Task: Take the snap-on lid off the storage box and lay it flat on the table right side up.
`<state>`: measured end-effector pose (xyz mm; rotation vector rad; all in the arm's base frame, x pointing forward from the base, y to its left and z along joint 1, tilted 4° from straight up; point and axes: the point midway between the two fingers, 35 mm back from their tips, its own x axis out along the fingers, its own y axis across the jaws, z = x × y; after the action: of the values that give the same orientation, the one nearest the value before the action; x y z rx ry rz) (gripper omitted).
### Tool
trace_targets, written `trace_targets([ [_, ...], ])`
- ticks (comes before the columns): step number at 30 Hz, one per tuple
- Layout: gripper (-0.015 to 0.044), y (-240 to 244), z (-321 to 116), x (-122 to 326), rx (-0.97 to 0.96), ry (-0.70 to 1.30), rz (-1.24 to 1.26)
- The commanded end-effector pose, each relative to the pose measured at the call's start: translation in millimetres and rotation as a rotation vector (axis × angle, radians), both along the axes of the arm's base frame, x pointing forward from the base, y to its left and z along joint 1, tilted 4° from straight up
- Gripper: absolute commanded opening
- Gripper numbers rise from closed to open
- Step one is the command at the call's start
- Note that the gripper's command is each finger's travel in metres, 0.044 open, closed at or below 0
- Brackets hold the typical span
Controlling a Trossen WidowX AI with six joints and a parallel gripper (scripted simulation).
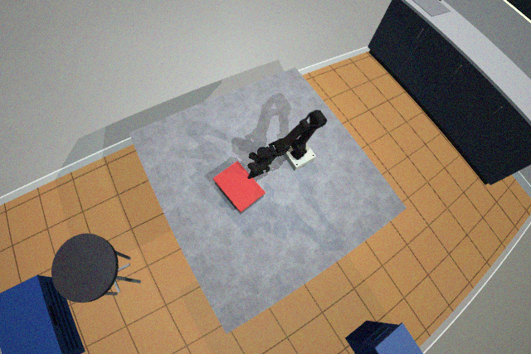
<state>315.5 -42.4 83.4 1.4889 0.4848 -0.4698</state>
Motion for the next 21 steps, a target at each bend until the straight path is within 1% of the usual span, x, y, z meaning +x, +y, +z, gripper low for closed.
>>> trace_targets([
  [1, 0.0000, 0.1, 3.3, -0.4, -0.001, -0.006, 0.000],
  [21, 0.0000, 0.2, 7.3, -1.2, -0.001, -0.006, 0.000],
])
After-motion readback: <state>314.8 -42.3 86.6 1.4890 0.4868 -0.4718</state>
